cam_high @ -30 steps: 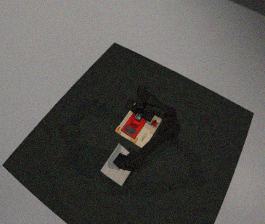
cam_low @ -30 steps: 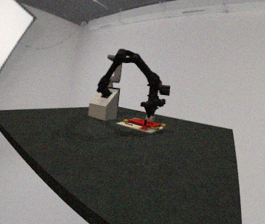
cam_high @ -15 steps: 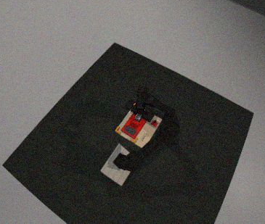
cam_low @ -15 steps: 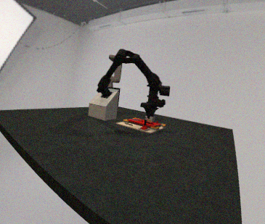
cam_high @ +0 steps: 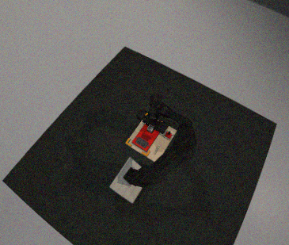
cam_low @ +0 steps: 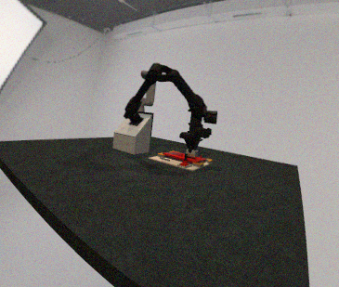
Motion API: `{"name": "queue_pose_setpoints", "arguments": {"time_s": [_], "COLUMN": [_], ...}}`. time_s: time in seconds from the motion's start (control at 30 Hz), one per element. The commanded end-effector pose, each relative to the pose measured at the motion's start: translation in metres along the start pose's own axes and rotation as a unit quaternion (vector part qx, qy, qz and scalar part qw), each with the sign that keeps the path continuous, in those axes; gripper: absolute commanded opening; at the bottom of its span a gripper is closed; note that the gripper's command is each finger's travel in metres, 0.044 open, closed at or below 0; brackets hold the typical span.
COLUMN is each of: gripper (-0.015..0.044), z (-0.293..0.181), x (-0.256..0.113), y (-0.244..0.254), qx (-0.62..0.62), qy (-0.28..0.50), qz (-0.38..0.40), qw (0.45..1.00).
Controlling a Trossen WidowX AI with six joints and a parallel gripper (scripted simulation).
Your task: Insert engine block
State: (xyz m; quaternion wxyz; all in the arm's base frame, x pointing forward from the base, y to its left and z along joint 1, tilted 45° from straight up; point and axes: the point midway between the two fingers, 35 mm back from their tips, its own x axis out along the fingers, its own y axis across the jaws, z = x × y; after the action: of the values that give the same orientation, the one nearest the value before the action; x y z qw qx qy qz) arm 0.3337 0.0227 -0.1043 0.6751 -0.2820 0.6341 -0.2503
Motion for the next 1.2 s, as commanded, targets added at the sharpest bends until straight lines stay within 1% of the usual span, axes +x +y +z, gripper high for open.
{"name": "queue_pose_setpoints", "arguments": {"time_s": [0.0, 1.17], "gripper": [0.0160, 0.0160], "z": [0.0002, 0.0002], "x": [0.0012, 0.0100], "y": [-0.0003, -0.0006], "qx": [-0.002, -0.002], "qy": [-0.001, -0.001], "qz": [-0.002, -0.002], "qw": [1.000, 1.000]}}
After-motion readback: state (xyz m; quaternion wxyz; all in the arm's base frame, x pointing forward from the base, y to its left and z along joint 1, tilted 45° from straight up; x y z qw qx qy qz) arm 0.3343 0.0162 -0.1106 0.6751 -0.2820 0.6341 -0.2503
